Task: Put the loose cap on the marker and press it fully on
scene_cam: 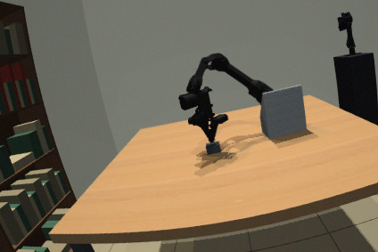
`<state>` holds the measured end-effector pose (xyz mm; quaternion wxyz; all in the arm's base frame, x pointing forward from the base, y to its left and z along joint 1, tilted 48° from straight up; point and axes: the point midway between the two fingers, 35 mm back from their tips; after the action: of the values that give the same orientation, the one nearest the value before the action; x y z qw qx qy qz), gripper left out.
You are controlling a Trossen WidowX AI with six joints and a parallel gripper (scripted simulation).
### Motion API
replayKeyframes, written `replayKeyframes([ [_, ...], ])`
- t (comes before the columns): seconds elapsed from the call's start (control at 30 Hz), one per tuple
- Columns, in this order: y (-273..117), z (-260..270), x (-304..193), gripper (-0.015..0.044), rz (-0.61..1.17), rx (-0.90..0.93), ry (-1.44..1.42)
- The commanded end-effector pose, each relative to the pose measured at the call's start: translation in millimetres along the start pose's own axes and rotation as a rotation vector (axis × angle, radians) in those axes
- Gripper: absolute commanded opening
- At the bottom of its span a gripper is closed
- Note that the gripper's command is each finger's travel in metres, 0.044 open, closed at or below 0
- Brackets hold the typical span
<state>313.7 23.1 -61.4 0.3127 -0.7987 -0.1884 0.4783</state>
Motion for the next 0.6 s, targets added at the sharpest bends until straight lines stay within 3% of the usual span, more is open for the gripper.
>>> replayKeyframes([
  [0.0, 0.0, 0.0, 0.0, 0.0026, 0.0, 0.0, 0.0],
  [0.5, 0.0, 0.0, 0.0, 0.042, 0.0, 0.0, 0.0],
  [0.57, -3.0, -0.2, 0.4, 0.044, -0.001, 0.0, 0.0],
])
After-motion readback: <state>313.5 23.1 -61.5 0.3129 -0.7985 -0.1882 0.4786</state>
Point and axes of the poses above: the point midway between the two fingers, 35 mm back from their tips, its own y axis out along the fingers, its own z axis across the jaws, x = y × z, and after that the axes turned 15 degrees about -y, right-handed
